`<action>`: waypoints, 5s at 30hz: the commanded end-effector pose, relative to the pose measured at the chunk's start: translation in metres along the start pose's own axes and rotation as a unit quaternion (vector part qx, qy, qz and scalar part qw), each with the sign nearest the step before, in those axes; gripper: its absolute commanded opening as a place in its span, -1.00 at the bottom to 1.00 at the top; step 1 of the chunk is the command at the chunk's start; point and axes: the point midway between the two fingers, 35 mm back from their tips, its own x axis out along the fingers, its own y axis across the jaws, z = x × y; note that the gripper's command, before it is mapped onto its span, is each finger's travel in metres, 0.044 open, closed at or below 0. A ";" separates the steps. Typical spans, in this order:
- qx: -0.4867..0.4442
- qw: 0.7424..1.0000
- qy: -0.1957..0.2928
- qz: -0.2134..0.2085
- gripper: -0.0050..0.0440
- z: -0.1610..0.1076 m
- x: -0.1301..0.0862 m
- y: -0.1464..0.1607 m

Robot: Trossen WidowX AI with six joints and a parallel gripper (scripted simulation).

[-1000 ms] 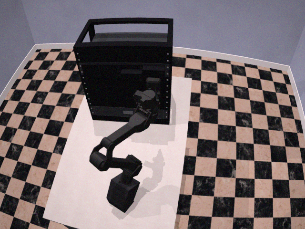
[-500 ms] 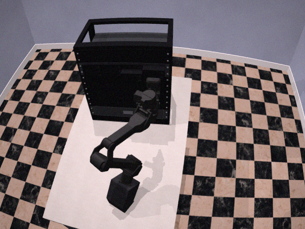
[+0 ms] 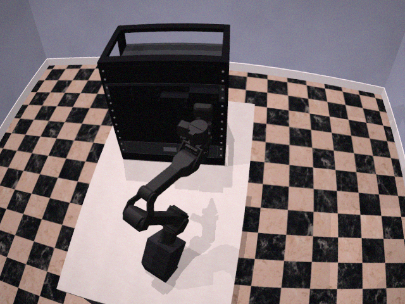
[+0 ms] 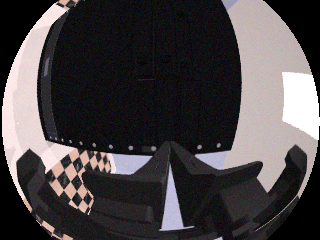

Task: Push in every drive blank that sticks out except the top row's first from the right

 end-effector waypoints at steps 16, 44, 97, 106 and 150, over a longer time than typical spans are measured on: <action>-0.006 1.000 0.001 -0.010 -0.80 0.006 -0.002 -0.007; -0.007 1.000 0.001 -0.009 -0.80 0.017 -0.002 -0.004; -0.007 1.000 0.001 -0.008 -0.80 0.074 -0.005 0.012; -0.007 1.000 0.001 -0.008 -0.80 0.091 -0.006 0.016; -0.007 1.000 0.001 -0.008 -0.80 0.120 -0.007 0.025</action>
